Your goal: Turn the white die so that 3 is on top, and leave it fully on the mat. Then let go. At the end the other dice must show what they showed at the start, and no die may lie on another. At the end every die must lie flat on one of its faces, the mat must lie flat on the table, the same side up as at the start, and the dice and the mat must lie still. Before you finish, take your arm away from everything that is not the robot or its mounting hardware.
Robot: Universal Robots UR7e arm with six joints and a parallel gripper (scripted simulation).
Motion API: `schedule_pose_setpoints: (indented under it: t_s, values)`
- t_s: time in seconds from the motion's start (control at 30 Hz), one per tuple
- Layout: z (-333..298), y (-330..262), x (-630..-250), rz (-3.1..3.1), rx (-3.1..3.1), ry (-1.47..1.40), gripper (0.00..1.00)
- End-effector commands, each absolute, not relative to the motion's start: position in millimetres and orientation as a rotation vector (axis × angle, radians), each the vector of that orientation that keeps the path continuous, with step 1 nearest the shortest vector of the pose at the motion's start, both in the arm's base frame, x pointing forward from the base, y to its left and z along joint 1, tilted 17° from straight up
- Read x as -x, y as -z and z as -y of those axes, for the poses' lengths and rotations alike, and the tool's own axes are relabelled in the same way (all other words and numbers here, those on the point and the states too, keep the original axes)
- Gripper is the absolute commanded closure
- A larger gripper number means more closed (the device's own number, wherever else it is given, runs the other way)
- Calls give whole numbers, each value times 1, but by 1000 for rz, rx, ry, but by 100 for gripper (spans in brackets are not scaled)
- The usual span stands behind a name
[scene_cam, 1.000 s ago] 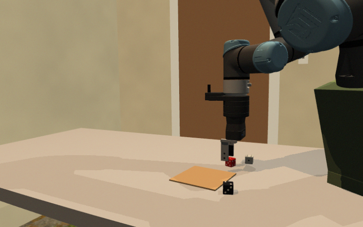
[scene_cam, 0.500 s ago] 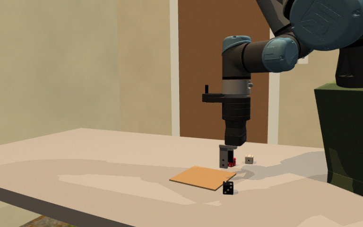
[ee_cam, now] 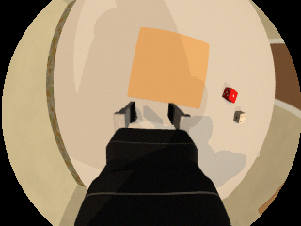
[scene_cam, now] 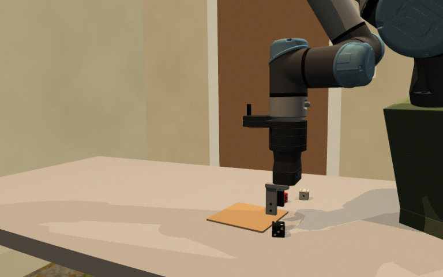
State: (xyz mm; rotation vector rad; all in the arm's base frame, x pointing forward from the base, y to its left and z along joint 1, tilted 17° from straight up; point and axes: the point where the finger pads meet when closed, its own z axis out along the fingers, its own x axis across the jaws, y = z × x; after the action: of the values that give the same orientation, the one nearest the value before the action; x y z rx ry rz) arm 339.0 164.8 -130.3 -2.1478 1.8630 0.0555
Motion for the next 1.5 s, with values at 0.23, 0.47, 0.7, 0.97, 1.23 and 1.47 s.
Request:
schedule_pose_setpoints:
  t_s: [0.23,0.47,0.7,0.97,1.23,1.47]
  values:
    - [-194,125,-327,-1865,2147,-52,0]
    - [-200,124,-325,-1865,2147,-52,0]
    - [-203,123,-323,-1865,2147,-52,0]
    - [-203,123,-323,-1865,2147,-52,0]
    - [-203,123,-323,-1865,2147,-52,0]
    - [-203,123,-323,-1865,2147,-52,0]
